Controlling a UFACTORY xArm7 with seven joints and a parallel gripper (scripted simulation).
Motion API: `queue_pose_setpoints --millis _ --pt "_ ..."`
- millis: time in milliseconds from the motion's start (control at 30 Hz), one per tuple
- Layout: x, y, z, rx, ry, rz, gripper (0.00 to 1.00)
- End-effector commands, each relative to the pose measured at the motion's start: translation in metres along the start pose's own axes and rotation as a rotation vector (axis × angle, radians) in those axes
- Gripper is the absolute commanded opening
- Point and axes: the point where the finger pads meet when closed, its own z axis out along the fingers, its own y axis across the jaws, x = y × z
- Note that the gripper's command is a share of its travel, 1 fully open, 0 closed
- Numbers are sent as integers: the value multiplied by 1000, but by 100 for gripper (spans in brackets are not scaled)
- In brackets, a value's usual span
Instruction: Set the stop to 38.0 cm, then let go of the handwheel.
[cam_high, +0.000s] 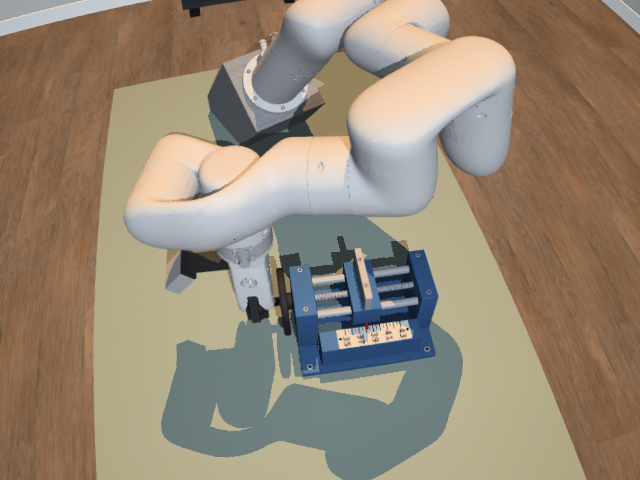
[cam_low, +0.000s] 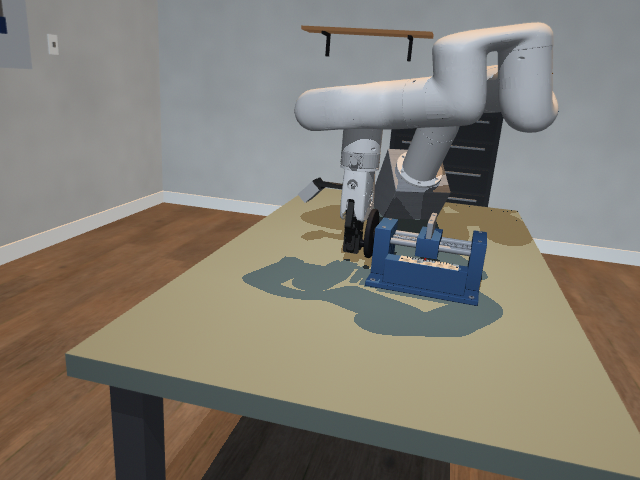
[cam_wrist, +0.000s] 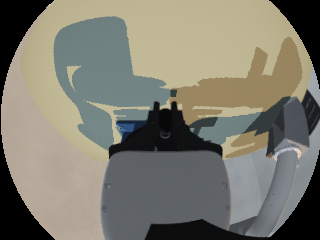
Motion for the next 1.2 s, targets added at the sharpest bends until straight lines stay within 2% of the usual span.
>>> queue_pose_setpoints --millis 0,633,1167 --pt "1 1 -2 2 2 1 6" --pt "1 15 -24 2 2 1 6" --pt "1 10 -49 2 2 1 6"
